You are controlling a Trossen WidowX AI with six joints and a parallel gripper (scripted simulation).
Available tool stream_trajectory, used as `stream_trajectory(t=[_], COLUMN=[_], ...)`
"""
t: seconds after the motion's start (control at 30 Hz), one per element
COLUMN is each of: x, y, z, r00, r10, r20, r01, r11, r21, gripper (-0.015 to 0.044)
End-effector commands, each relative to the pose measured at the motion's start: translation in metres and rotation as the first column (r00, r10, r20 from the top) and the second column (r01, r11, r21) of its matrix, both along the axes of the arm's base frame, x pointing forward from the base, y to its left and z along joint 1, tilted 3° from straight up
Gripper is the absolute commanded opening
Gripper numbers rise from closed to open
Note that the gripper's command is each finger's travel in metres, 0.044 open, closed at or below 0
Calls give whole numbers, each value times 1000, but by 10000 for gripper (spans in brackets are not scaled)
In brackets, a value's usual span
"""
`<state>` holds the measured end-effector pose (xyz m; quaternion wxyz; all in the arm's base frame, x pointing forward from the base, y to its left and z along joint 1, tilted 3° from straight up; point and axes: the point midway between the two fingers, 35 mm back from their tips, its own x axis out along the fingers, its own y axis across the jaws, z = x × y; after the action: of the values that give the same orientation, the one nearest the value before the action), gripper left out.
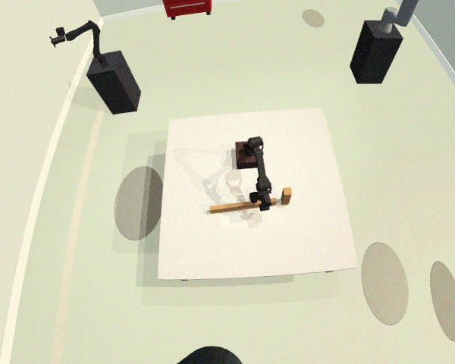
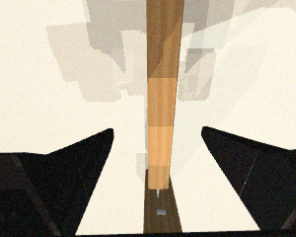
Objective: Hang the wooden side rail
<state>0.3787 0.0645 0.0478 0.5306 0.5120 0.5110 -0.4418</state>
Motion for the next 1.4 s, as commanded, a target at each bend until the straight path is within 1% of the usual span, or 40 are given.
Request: stream_trajectory(t=[0.0, 0.93, 1.2, 1.37], x=[-1, 1, 0, 0], y=[0, 2, 2, 2], z=[-12, -57, -59, -59], r00=[1000, 1000, 1000, 1000], r10=[-5, -7, -7, -7], r20=[-14, -14, -14, -14], r01=[5, 7, 7, 7], r11=[1000, 1000, 1000, 1000], r21=[-4, -4, -4, -4], gripper=[440, 440, 440, 309])
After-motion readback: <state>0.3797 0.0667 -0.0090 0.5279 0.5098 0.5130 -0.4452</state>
